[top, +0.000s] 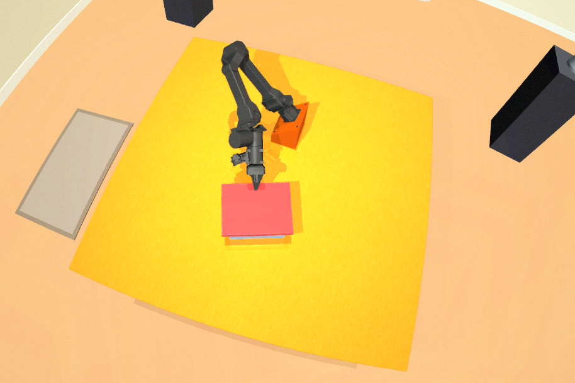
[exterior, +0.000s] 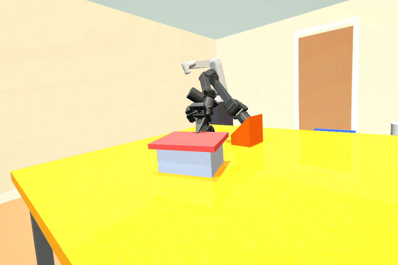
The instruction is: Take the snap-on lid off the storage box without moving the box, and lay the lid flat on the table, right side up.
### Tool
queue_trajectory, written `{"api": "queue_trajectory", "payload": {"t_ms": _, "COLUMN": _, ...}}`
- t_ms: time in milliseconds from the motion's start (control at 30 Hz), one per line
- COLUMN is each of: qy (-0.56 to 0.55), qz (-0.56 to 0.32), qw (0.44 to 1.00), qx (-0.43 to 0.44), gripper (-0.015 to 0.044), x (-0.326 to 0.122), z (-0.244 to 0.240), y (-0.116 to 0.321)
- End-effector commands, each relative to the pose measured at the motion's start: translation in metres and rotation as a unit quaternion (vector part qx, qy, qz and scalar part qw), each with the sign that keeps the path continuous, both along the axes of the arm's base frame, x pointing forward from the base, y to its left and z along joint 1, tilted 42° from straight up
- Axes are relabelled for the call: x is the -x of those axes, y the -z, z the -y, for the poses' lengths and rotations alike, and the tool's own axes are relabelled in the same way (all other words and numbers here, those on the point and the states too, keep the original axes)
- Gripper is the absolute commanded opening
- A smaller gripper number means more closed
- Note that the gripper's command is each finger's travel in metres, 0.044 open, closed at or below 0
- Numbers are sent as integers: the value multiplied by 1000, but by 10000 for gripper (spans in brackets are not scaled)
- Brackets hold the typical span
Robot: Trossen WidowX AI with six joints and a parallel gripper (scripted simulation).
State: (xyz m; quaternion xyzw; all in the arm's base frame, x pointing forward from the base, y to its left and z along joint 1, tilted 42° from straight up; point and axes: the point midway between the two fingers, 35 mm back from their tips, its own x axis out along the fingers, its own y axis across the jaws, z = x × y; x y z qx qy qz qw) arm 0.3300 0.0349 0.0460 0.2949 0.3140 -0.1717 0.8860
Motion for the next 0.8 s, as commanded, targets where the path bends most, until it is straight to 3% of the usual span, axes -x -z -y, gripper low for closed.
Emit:
{"api": "queue_trajectory", "payload": {"t_ms": 0, "qy": 0, "qz": 1, "qw": 1000, "qx": -2, "gripper": 0, "x": 1, "z": -2, "y": -2}}
{"api": "queue_trajectory", "payload": {"t_ms": 767, "qy": 0, "qz": 1, "qw": 1000, "qx": -2, "gripper": 0, "x": 1, "z": -5, "y": -5}}
